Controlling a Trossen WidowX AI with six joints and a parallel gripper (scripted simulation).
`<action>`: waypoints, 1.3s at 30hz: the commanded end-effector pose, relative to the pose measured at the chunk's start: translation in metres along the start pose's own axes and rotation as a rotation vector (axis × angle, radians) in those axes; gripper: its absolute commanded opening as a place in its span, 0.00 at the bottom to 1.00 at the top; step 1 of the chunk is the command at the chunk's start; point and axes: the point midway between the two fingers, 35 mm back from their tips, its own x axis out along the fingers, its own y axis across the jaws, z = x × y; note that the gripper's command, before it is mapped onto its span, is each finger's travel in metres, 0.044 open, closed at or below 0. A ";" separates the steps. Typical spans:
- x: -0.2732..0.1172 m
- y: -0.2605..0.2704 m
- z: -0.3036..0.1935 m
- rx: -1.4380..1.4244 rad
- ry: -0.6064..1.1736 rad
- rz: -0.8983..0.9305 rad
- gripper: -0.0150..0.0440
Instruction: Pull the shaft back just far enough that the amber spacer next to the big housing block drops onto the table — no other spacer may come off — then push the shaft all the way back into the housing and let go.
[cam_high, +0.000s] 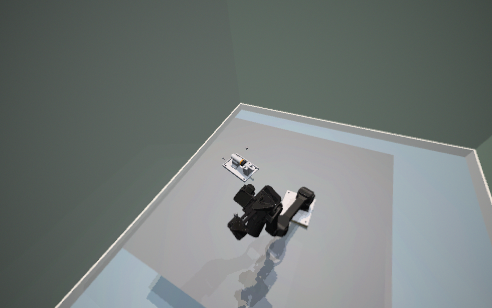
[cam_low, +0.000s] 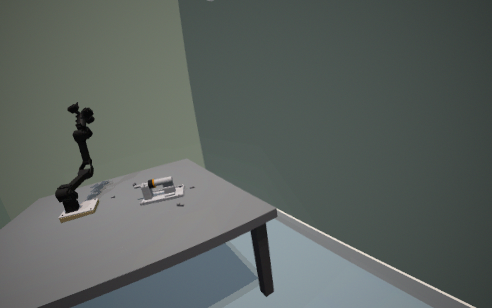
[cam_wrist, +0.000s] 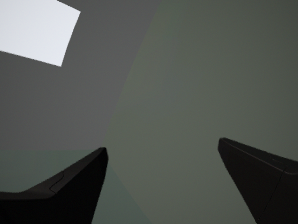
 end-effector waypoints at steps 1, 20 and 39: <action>0.000 0.003 0.000 0.005 -0.001 0.007 0.98; -0.062 0.299 0.058 0.603 -0.068 0.775 1.00; -0.231 0.413 0.208 1.263 -0.072 1.483 1.00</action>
